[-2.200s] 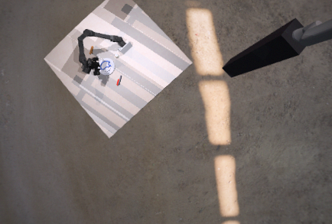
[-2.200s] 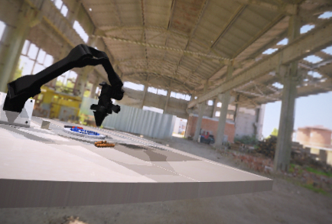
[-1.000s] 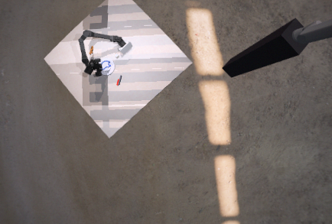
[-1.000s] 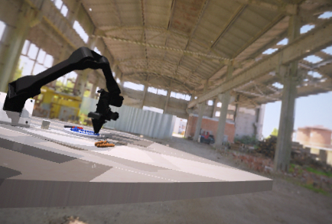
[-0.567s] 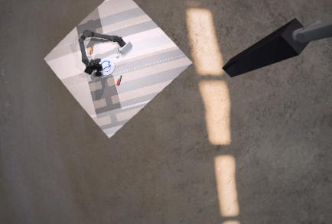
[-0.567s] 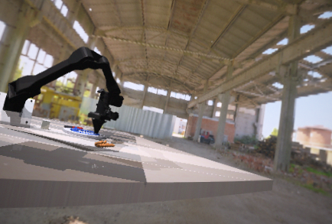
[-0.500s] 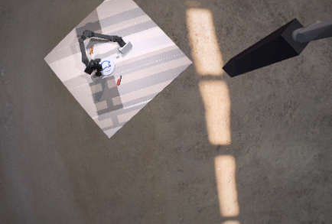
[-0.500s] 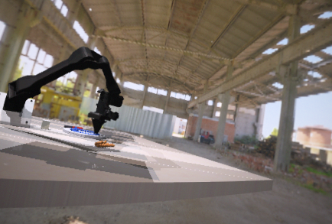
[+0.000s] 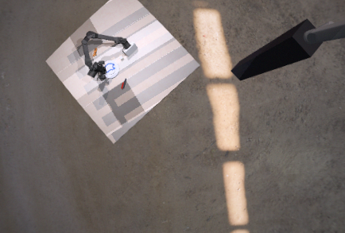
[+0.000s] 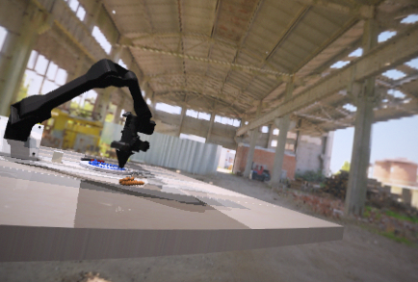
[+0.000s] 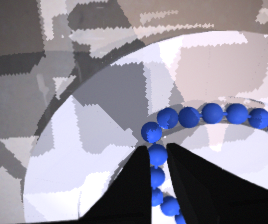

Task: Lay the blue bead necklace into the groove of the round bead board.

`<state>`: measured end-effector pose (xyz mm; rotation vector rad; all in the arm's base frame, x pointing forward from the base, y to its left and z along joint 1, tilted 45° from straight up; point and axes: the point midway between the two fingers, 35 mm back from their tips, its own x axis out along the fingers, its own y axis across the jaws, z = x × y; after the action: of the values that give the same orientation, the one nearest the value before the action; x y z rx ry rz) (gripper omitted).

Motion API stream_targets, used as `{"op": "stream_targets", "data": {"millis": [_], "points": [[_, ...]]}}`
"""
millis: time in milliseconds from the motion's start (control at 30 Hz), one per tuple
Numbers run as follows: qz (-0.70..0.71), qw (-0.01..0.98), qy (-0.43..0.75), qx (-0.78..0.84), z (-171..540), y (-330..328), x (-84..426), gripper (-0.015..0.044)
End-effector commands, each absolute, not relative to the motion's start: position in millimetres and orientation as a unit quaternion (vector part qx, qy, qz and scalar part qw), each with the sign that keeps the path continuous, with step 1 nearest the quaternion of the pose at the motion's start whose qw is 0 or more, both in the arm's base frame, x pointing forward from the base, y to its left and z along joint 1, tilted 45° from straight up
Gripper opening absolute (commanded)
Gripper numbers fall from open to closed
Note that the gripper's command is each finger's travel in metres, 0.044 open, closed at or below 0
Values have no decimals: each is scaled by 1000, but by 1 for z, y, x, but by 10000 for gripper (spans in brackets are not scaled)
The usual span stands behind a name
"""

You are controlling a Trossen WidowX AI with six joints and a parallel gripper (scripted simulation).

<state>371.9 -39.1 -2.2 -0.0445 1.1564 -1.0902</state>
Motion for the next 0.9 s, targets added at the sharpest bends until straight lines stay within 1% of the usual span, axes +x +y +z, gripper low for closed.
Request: {"op": "stream_targets", "data": {"millis": [0,233,400,767,867], "points": [[-489,700,519,-20,-2,-39,372,0],[-488,701,519,-24,2,-35,373,0],[-488,701,519,-24,-2,-31,383,0],[-488,701,519,-24,-8,-36,383,0],[-488,702,518,-20,-5,-33,384,79]]}}
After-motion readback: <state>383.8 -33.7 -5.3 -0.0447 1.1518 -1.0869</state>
